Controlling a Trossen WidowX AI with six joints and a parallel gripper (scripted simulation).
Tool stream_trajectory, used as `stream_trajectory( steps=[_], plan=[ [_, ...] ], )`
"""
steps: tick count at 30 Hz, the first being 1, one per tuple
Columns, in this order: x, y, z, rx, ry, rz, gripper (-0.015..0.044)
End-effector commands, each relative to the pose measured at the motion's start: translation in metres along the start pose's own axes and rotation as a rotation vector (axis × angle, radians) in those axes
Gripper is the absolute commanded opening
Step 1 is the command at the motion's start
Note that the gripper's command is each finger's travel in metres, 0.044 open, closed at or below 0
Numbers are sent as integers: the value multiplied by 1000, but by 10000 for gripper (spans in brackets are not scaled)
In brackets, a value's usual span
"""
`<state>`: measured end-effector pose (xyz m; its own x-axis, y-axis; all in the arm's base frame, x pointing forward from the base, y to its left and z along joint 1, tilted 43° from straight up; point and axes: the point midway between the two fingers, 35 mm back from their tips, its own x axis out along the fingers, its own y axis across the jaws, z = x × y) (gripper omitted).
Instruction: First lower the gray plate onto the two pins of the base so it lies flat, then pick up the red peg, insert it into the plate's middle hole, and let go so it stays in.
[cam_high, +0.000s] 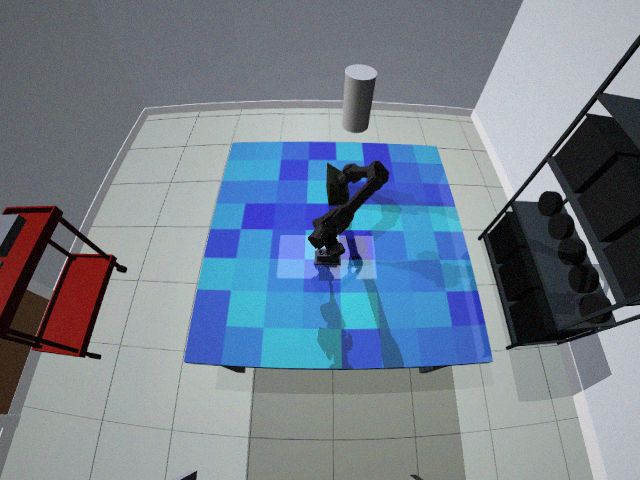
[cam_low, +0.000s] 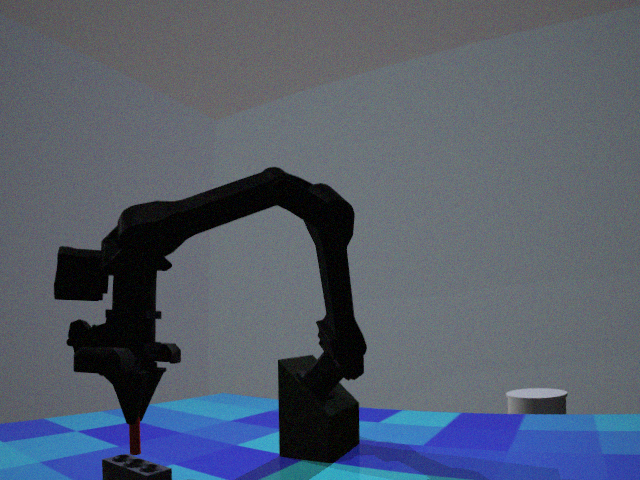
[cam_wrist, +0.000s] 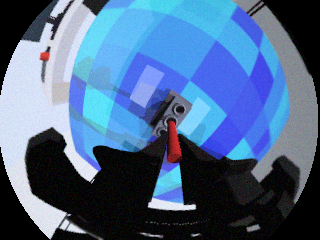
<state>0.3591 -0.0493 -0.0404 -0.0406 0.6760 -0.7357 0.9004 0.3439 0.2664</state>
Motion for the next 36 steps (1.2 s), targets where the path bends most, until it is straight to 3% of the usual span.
stream_trajectory(
  steps=[1,36],
  plan=[
    [0,0,0,0,0,0,0],
    [16,2,-2,-13,-7,-3,0]
  ],
)
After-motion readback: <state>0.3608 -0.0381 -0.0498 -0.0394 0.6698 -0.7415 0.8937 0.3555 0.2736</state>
